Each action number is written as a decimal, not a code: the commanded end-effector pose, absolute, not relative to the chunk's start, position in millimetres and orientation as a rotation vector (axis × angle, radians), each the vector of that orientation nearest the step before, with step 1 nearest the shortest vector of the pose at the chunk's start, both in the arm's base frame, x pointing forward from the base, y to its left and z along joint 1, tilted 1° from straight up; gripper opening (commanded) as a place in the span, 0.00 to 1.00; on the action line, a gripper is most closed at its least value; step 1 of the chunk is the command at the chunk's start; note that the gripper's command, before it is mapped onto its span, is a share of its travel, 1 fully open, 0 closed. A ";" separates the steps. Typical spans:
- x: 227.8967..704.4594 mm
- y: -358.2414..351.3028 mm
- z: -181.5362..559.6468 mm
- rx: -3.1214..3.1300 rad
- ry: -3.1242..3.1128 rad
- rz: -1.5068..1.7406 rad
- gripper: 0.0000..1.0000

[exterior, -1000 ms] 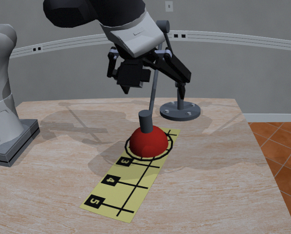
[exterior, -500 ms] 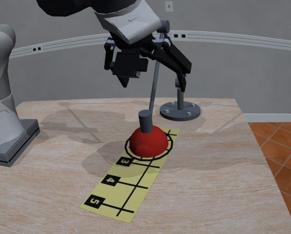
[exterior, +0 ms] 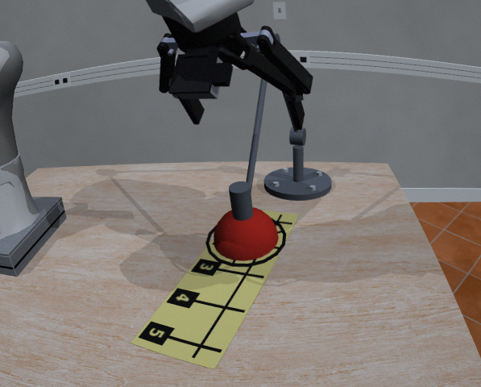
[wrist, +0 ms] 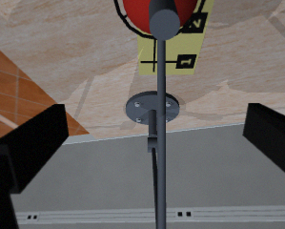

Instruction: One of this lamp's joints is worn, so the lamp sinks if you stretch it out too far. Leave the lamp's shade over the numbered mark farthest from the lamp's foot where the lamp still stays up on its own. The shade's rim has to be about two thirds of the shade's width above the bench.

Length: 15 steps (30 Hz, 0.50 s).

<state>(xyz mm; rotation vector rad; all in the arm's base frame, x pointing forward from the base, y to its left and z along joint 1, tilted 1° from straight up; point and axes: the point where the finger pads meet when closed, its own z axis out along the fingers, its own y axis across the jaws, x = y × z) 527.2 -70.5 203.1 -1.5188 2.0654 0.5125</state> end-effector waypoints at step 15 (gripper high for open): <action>521.5 -93.1 232.4 -1.513 2.066 0.508 1.00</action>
